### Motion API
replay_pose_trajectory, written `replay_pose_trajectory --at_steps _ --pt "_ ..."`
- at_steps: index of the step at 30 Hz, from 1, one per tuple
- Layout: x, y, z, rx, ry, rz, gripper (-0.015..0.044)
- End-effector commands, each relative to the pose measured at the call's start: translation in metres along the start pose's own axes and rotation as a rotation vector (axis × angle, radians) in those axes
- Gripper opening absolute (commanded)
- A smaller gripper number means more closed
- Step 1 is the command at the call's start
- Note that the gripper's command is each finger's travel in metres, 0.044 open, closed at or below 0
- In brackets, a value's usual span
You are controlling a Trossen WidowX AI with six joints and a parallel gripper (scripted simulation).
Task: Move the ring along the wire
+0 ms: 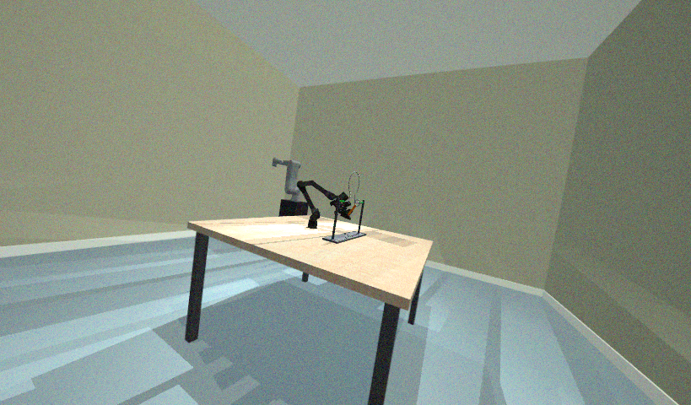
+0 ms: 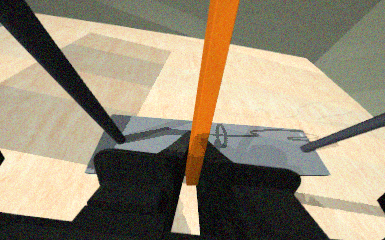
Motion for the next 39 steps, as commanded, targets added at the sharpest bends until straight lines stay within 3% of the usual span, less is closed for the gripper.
replay_pose_trajectory --at_steps 1,39 --pt "0.001 0.004 -0.001 -0.005 -0.003 -0.001 -0.0150" --pt "0.006 0.042 0.005 -0.010 -0.010 -0.003 -0.0150"
Point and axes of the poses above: the point midway between the two fingers, 35 mm back from their tips, its own x axis back along the fingers, its own y axis across the jaws, z = x × y, the point moved 1 cm from there along x, back along the fingers, and after that the axes turned 8 degrees about -x, right-handed, at the moved point
